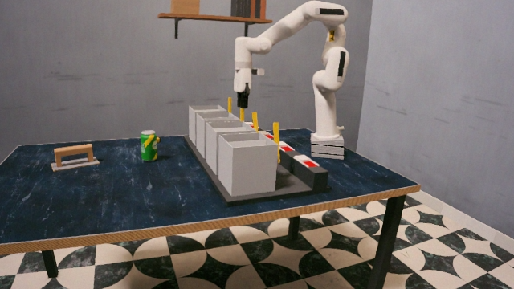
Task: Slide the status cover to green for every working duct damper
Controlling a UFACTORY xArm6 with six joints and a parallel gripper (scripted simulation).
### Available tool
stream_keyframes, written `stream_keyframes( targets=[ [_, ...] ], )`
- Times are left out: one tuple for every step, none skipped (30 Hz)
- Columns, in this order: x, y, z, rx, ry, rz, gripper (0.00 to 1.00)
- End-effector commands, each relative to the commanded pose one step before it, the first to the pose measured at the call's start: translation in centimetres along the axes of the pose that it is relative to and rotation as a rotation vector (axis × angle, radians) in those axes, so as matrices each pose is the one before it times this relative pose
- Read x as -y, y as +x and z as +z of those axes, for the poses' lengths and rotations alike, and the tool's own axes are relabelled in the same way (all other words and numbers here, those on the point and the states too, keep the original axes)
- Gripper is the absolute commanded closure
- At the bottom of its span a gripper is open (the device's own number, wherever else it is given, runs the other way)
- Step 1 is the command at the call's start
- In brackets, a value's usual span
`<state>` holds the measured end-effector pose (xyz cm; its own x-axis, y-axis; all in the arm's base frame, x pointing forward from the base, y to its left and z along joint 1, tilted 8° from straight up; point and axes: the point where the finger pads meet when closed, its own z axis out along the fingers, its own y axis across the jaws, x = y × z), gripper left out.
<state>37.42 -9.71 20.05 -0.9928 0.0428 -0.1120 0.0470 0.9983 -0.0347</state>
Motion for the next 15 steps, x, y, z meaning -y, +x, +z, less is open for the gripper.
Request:
stream_keyframes(
  targets=[
    [0.022, -0.111, -1.844, 0.00400, 0.00084, -0.00004, 0.61],
    [0.000, 0.000, -0.383, 0.00000, 0.00000, 0.00000, 0.61],
    [0.000, 0.000, -0.365, 0.00000, 0.00000, 0.00000, 0.61],
    [0.000, 0.000, -0.343, 0.00000, 0.00000, 0.00000, 0.61],
    [0.000, 0.000, -0.316, 0.00000, 0.00000, 0.00000, 0.61],
    [0.000, 0.000, -0.287, 0.00000, 0.00000, 0.00000, 0.61],
    [0.000, 0.000, -0.254, 0.00000, 0.00000, 0.00000, 0.61],
    [0.000, 0.000, -0.220, 0.00000, 0.00000, 0.00000, 0.61],
    [0.000, 0.000, -0.184, 0.00000, 0.00000, 0.00000, 0.61],
    [0.000, 0.000, 0.000, 0.00000, 0.00000, 0.00000, 0.61],
    [0.000, 0.000, 0.000, 0.00000, 0.00000, 0.00000, 0.61],
    [0.000, -0.001, -0.148, 0.00000, 0.00000, 0.00000, 0.61],
    [0.000, 0.000, -0.114, 0.00000, 0.00000, 0.00000, 0.61],
    [0.000, 0.000, -0.081, 0.00000, 0.00000, 0.00000, 0.61],
    [0.000, 0.000, -0.053, 0.00000, 0.00000, 0.00000, 0.61]
  ],
)
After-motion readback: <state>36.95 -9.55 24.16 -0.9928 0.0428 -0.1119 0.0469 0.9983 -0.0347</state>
